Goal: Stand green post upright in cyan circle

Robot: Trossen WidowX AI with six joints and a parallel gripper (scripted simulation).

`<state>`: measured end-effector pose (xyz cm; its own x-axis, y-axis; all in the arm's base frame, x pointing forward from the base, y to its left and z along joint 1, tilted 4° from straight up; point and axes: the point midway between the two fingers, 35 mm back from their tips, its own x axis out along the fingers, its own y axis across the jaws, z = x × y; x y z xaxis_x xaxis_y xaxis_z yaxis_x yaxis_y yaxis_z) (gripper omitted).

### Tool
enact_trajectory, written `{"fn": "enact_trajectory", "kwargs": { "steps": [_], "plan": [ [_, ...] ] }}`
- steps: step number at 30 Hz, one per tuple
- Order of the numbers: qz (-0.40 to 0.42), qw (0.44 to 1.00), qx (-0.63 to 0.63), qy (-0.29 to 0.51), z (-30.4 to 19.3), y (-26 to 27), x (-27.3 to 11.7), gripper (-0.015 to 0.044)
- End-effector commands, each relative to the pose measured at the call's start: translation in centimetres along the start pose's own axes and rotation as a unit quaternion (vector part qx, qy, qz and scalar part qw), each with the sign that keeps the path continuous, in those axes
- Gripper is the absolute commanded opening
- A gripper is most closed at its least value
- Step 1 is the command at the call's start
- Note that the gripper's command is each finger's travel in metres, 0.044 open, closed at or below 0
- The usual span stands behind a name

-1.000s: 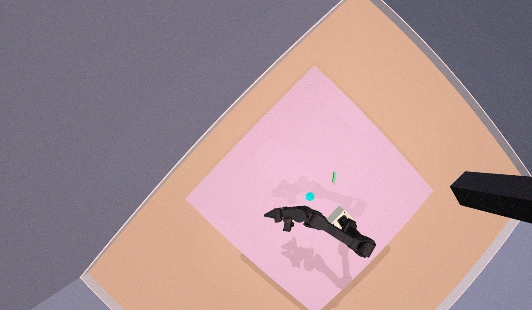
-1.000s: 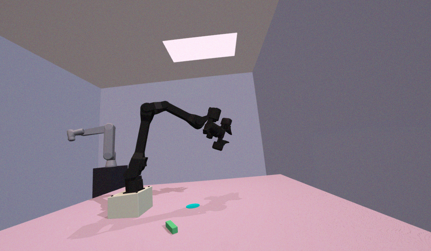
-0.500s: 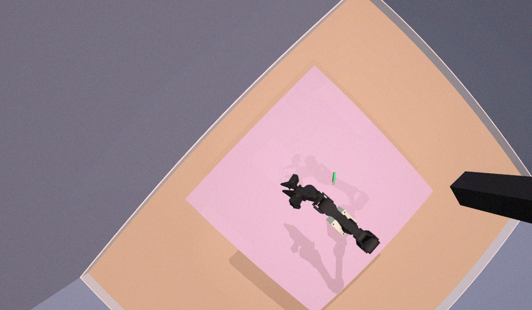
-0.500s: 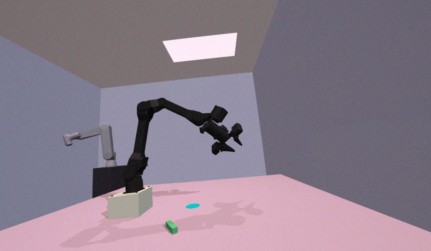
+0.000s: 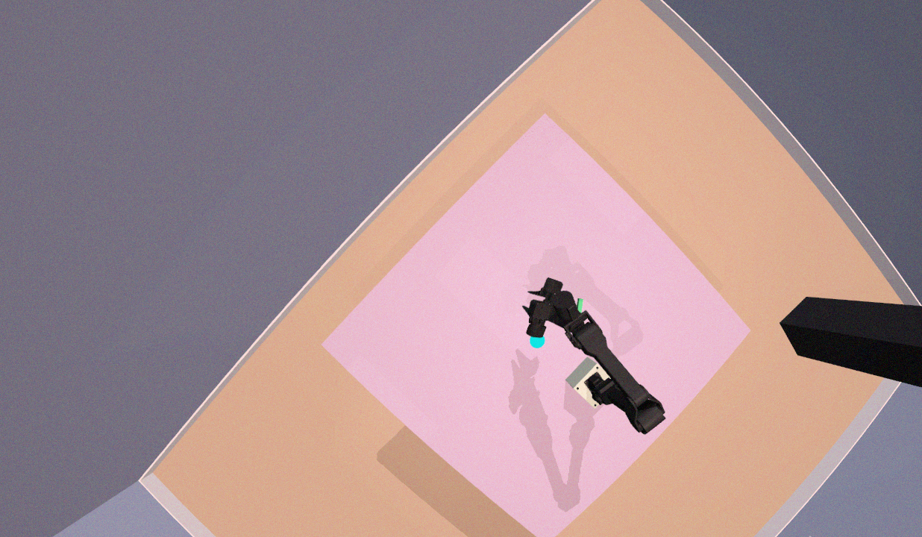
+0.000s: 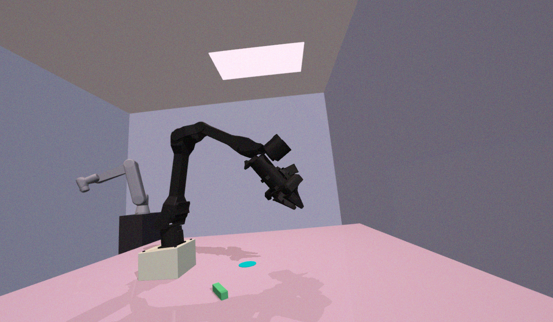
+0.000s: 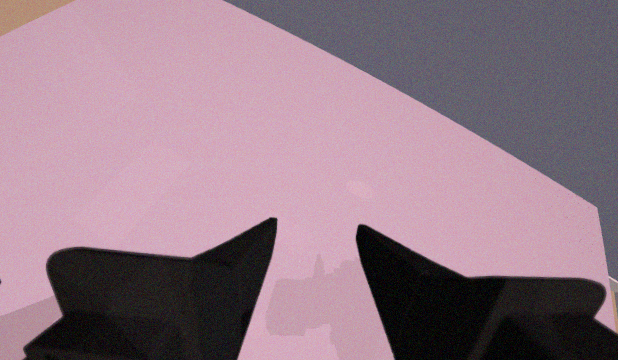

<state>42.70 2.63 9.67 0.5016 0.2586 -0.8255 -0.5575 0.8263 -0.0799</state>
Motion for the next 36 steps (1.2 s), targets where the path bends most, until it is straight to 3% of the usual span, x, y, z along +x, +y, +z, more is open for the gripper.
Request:
{"fn": "enact_trajectory", "kwargs": {
  "steps": [1,12,26,31,36],
  "plan": [
    [-0.016,0.995,0.085,0.041,-2.8,-1.6,-0.7,0.0232],
    [-0.078,0.922,0.345,0.159,-11.7,-5.0,-4.0,0.0232],
    [-0.168,0.731,0.602,0.275,-21.5,-5.5,-9.8,0.0232],
    [-0.169,0.728,0.604,0.276,-21.7,-5.5,-9.7,0.0232],
    [-0.169,0.728,0.604,0.276,-24.4,-5.6,-5.7,0.0232]
  ]
}}
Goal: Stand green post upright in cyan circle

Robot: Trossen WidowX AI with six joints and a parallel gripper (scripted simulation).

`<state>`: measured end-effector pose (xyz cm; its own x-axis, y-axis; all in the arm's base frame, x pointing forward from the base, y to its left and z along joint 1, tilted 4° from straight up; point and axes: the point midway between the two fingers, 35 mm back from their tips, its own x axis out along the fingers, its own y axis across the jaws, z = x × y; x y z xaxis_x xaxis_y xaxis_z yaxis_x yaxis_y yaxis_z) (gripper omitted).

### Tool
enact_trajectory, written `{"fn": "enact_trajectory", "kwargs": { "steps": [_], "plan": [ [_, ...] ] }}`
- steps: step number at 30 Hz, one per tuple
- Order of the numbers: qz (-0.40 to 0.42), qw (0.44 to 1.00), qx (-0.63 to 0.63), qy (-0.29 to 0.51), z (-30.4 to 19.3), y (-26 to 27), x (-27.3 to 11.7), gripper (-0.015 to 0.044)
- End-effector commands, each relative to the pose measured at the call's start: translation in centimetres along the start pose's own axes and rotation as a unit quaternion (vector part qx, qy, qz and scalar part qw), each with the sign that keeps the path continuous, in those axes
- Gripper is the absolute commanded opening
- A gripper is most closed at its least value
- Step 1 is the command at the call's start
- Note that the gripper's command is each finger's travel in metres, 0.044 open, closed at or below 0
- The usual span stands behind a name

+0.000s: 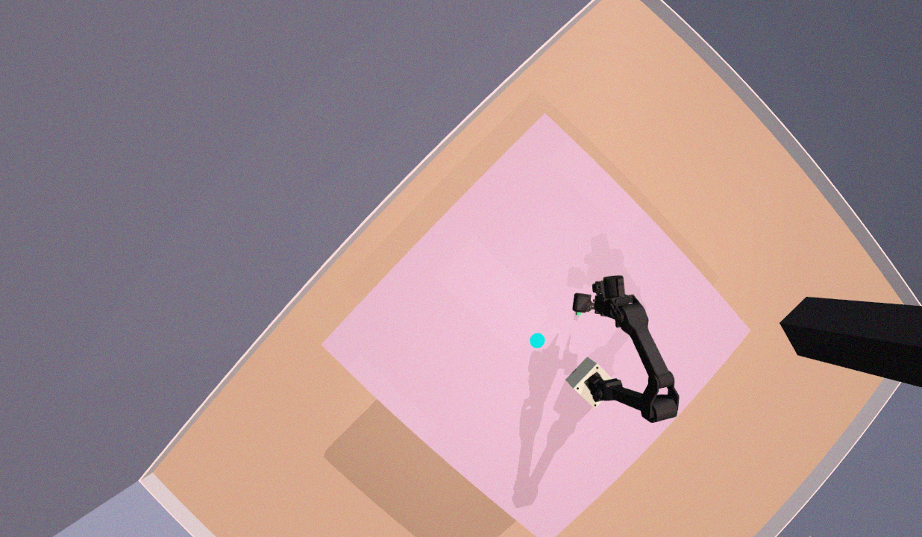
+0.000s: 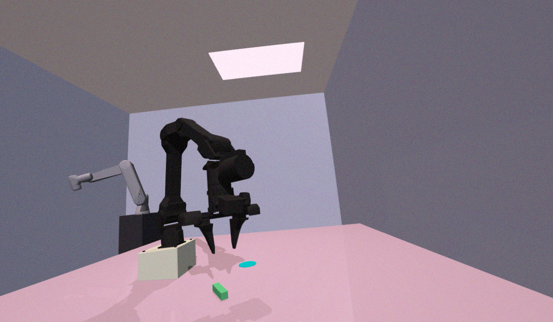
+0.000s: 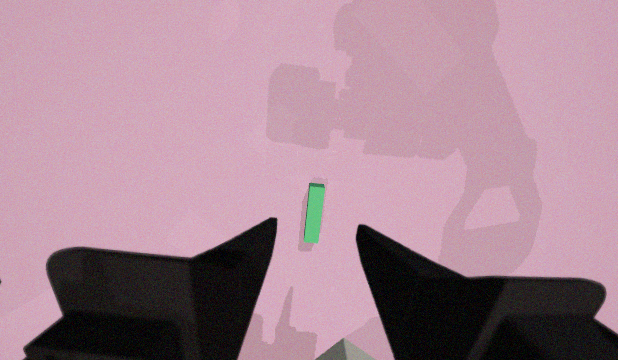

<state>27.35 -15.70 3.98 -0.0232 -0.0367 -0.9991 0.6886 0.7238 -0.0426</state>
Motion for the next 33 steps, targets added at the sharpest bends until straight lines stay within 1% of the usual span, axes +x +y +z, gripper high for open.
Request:
{"fn": "enact_trajectory", "kwargs": {
  "steps": [1,6,11,19,24,33],
  "plan": [
    [-0.007,1.0,0.003,0.014,-0.4,-0.3,3.9,0.0232],
    [-0.007,1.0,0.003,0.014,-1.1,-0.5,9.0,0.0232],
    [-0.007,1.0,0.003,0.014,-1.3,-0.5,9.6,0.0232],
    [-0.007,1.0,0.003,0.014,-1.3,-0.5,9.6,0.0023],
    [-0.007,1.0,0.003,0.014,-1.2,-0.5,9.4,0.0023],
    [-0.007,1.0,0.003,0.014,-0.7,-0.4,6.8,0.0023]
  ]
}}
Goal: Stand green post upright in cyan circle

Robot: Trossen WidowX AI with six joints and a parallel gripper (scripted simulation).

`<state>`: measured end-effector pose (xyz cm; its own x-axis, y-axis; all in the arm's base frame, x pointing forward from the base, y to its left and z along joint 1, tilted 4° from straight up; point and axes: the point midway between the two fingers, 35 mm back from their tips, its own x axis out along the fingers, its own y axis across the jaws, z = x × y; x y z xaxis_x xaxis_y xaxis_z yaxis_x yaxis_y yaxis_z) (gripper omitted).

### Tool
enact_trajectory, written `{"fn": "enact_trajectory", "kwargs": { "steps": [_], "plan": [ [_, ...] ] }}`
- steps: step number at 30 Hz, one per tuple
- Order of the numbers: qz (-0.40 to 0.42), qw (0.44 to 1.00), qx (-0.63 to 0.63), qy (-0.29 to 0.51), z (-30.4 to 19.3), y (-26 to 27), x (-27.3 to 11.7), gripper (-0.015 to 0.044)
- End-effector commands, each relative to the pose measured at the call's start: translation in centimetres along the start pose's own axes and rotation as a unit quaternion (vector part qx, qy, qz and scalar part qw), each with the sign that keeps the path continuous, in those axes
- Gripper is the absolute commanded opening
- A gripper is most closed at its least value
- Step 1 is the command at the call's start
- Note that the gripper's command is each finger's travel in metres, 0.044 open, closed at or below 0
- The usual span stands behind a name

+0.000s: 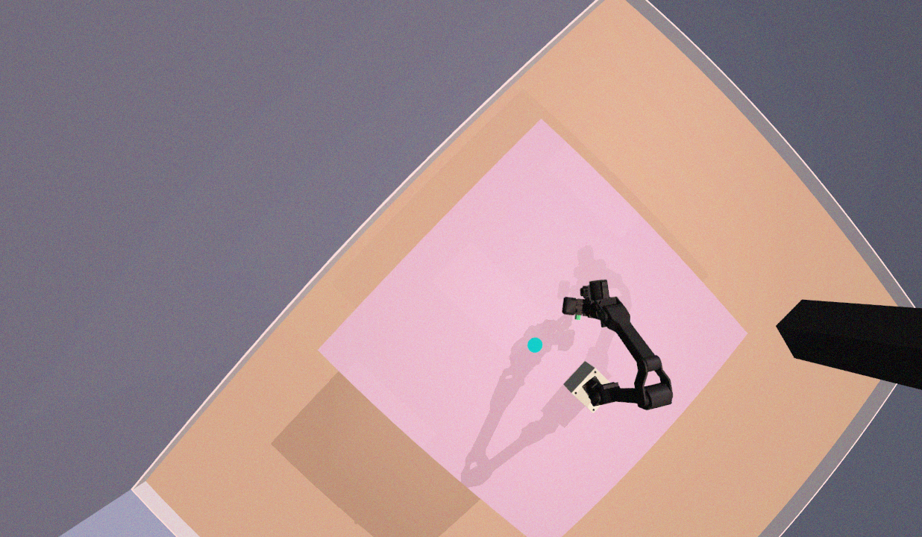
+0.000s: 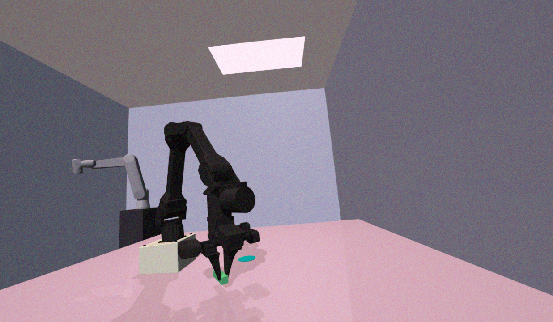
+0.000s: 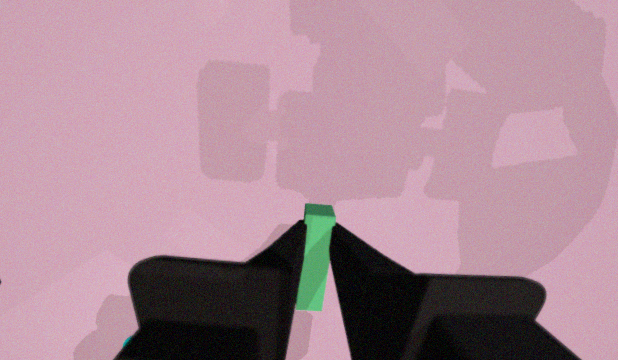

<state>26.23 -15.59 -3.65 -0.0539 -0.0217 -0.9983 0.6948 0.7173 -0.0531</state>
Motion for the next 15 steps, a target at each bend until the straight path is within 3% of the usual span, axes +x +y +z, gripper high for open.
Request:
{"fn": "enact_trajectory", "kwargs": {
  "steps": [1,15],
  "plan": [
    [-0.002,1.0,-0.001,-0.002,0.2,0.0,-1.1,0.0023],
    [-0.002,1.0,-0.001,-0.002,0.3,0.1,-5.5,0.0023]
  ]
}}
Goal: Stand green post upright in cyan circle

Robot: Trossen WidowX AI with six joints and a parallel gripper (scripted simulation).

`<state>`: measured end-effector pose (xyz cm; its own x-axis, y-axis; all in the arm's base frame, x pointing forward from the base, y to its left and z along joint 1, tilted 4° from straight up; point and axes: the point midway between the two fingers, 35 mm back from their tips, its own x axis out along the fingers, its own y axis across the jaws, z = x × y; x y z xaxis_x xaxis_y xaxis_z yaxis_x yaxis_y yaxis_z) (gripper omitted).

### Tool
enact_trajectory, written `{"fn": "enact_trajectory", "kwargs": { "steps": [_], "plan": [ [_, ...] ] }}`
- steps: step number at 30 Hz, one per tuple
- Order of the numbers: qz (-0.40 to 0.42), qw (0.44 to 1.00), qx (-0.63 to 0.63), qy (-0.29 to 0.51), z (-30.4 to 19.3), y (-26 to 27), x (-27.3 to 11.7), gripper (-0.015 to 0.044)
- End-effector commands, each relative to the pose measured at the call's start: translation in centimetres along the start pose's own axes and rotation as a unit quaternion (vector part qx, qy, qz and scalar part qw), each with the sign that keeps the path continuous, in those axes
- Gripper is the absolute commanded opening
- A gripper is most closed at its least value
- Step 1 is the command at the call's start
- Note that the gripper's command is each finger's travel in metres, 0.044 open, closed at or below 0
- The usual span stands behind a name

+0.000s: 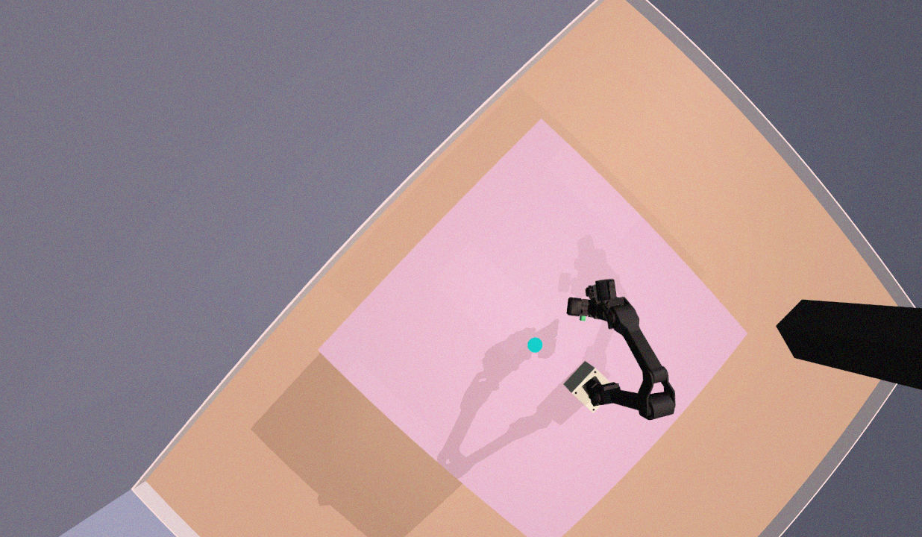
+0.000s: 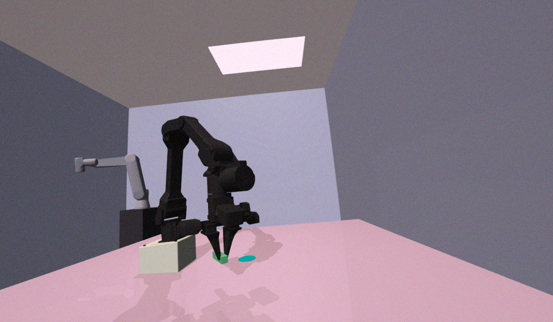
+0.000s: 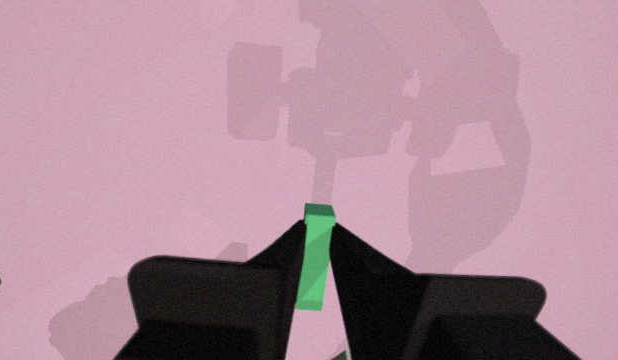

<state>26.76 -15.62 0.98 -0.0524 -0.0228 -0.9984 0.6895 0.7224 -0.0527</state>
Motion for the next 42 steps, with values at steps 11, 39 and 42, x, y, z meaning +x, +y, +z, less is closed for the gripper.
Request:
{"fn": "enact_trajectory", "kwargs": {
  "steps": [11,39,42],
  "plan": [
    [-0.002,1.0,0.002,-0.001,-0.4,-0.1,-4.4,0.0023],
    [0.002,0.969,-0.249,-0.002,-4.4,6.0,-6.0,0.0023],
    [0.003,0.96,-0.281,-0.002,-5.1,6.8,-6.1,0.0023]
  ]
}}
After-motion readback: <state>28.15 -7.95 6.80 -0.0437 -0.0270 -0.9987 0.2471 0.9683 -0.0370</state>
